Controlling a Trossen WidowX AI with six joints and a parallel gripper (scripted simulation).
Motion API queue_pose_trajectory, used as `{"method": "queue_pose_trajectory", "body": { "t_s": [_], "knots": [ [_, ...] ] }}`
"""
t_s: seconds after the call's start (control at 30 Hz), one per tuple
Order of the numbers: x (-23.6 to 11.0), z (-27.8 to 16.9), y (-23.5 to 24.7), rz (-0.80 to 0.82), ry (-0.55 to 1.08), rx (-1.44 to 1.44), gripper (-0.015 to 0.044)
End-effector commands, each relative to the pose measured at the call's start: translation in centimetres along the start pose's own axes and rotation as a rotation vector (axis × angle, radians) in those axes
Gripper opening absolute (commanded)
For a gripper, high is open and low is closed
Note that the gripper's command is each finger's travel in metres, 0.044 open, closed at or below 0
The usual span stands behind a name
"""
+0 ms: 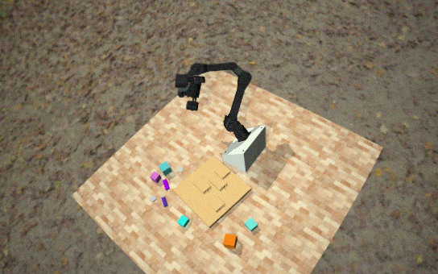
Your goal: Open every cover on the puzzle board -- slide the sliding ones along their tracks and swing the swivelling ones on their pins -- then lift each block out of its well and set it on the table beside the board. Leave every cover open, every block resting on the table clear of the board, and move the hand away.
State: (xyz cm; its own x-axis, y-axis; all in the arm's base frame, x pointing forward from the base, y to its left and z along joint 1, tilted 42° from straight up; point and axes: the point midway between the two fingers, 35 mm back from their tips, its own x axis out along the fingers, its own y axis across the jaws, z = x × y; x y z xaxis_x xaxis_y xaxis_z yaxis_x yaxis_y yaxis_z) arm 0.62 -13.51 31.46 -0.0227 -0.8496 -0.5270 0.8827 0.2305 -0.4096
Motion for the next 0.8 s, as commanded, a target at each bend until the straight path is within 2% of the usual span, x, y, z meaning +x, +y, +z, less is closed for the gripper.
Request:
{"method": "queue_pose_trajectory", "body": {
  "t_s": [0.0, 0.47, 0.77],
  "knots": [
    [0.0, 0.0, 0.0, 0.001, 0.000, 0.000, 0.0374],
    [2.4, 2.9, 5.1, 0.089, 0.053, -0.050, 0.0006],
    [3.5, 4.3, 9.1, 0.157, 0.081, -0.107, 0.0000]
  ]
}}
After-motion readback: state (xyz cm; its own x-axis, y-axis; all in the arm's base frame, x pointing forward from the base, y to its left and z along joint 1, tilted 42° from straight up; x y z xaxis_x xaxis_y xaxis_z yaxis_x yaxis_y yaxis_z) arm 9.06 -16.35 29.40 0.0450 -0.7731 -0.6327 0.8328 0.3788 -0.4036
